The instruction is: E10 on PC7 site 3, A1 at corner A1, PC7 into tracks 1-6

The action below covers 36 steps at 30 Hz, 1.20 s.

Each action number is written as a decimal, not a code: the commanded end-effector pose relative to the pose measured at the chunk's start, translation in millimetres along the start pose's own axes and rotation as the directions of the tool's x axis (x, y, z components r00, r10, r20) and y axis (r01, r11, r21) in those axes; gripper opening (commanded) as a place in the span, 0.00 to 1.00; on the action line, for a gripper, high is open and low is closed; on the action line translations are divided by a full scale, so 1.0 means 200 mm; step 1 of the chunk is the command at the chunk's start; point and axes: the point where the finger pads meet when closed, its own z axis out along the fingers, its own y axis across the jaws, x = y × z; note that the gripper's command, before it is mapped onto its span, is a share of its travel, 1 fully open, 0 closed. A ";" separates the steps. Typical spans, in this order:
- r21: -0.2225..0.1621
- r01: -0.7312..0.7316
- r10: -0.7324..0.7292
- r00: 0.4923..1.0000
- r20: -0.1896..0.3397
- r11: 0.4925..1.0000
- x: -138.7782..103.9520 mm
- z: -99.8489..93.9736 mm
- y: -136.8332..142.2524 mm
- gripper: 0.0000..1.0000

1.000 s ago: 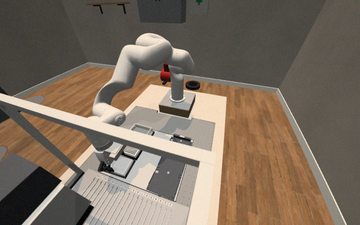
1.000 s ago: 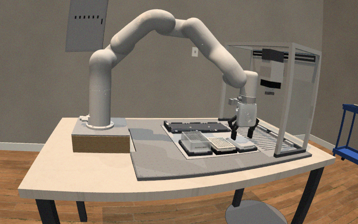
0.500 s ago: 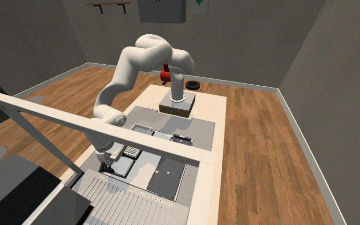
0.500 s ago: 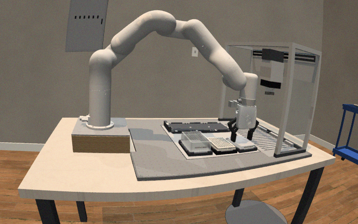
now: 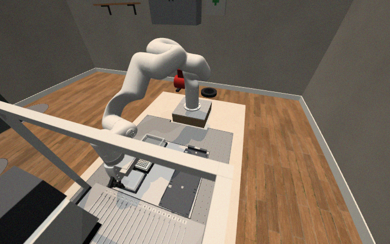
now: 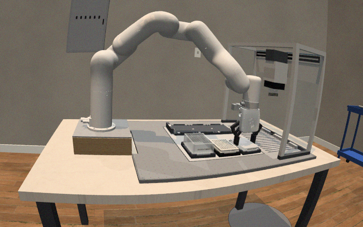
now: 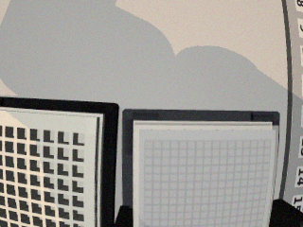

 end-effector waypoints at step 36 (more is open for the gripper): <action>-0.005 0.000 0.000 1.000 0.001 1.000 0.00 -0.01 0.01 0.00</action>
